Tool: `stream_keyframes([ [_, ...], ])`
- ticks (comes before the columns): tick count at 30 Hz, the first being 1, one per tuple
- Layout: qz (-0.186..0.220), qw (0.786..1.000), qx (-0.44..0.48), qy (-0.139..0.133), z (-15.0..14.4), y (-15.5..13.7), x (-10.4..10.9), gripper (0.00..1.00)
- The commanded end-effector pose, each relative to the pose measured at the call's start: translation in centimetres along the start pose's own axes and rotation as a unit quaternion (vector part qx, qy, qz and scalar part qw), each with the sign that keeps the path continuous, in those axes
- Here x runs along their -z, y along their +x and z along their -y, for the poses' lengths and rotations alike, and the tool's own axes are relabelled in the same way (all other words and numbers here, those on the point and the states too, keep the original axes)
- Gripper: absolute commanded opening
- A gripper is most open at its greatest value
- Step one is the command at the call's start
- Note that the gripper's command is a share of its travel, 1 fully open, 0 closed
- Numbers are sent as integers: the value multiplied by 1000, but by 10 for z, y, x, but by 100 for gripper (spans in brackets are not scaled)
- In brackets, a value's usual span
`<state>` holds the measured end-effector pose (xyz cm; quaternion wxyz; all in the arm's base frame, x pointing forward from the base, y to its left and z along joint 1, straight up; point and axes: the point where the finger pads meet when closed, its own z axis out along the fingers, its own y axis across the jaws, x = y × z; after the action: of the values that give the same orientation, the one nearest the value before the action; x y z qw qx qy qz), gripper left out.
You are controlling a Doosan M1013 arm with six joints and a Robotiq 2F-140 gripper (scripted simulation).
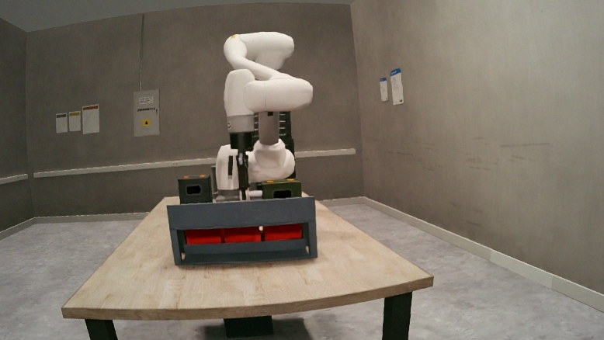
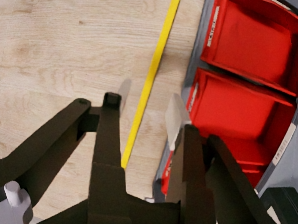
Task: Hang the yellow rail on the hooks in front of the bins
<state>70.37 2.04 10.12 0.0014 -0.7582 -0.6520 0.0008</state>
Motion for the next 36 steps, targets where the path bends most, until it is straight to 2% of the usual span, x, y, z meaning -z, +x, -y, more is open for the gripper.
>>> stream_keyframes([
  [1,0,1000,0,0,0,0,0,37],
  [10,0,1000,0,0,0,0,0,37],
  [15,0,1000,0,0,0,0,-40,37],
  [27,0,1000,0,0,0,0,-40,37],
  [32,0,1000,0,0,1,0,-67,37],
  [36,0,1000,0,0,1,0,-67,37],
])
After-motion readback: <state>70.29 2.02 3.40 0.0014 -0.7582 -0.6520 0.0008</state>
